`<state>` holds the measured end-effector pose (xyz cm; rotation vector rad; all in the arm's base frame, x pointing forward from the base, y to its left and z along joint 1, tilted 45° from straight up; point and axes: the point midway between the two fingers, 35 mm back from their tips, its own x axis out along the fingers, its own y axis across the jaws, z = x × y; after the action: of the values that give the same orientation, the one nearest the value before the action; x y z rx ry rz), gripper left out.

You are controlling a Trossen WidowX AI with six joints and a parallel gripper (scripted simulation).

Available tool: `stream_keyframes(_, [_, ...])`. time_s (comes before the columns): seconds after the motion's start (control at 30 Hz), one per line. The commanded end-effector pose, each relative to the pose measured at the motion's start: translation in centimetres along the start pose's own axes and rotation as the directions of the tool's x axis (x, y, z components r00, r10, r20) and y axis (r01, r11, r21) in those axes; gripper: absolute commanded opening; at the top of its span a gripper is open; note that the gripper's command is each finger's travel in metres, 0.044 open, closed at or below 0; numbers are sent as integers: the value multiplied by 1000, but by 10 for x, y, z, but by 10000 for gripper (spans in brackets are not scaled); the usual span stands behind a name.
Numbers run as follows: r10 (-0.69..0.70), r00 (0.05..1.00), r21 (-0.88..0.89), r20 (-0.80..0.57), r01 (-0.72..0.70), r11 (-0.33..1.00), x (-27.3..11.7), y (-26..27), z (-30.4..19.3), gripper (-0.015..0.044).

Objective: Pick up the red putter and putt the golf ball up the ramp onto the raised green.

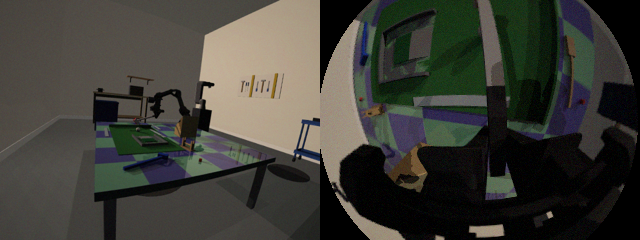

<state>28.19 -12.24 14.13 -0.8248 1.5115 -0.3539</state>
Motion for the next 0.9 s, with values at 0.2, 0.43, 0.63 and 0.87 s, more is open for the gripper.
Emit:
stream_keyframes(0.2, [-44, 998, 150, -34, 48, 987, -6, -32, -29, 0])
stream_keyframes(0.43, [-44, 998, 151, -34, 48, 987, 19, -33, -30, 0])
stream_keyframes(0.63, [-46, 998, 150, -34, 50, 987, 33, -34, -31, 0])
stream_keyframes(0.87, [-45, 998, 150, -34, 50, 987, 41, -34, -31, 0])
